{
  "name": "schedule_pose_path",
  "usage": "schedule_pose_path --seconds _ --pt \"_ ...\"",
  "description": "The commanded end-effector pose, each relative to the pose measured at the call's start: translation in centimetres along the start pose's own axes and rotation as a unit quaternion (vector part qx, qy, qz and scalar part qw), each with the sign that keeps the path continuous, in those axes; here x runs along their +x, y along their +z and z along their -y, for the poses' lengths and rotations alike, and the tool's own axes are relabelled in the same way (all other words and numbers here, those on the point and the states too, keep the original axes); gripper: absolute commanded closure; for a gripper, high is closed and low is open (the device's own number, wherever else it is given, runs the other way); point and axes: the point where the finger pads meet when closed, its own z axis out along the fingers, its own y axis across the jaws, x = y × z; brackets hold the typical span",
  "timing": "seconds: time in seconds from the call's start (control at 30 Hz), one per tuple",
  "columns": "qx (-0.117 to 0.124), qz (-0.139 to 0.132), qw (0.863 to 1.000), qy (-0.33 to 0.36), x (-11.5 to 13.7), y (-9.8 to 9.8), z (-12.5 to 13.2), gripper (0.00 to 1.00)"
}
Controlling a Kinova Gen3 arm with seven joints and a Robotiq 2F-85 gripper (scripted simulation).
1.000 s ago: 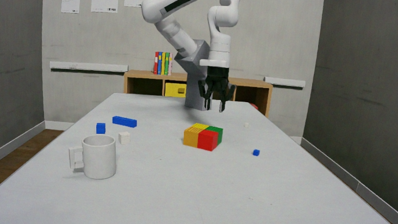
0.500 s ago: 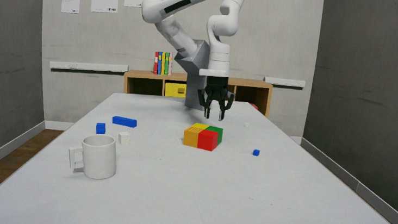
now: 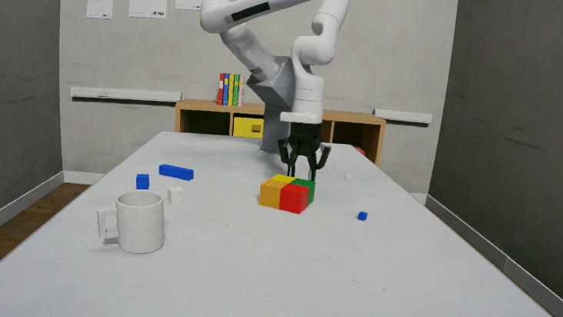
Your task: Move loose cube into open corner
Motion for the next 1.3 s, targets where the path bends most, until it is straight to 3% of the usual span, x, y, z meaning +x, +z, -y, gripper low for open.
schedule_pose_path --seconds 0.0,1.27 --pt "-0.003 -0.001 1.0 -0.004 0.05 0.95 -0.21 0.46" --pt "-0.003 -0.001 1.0 -0.004 0.05 1.69 -0.22 0.46"
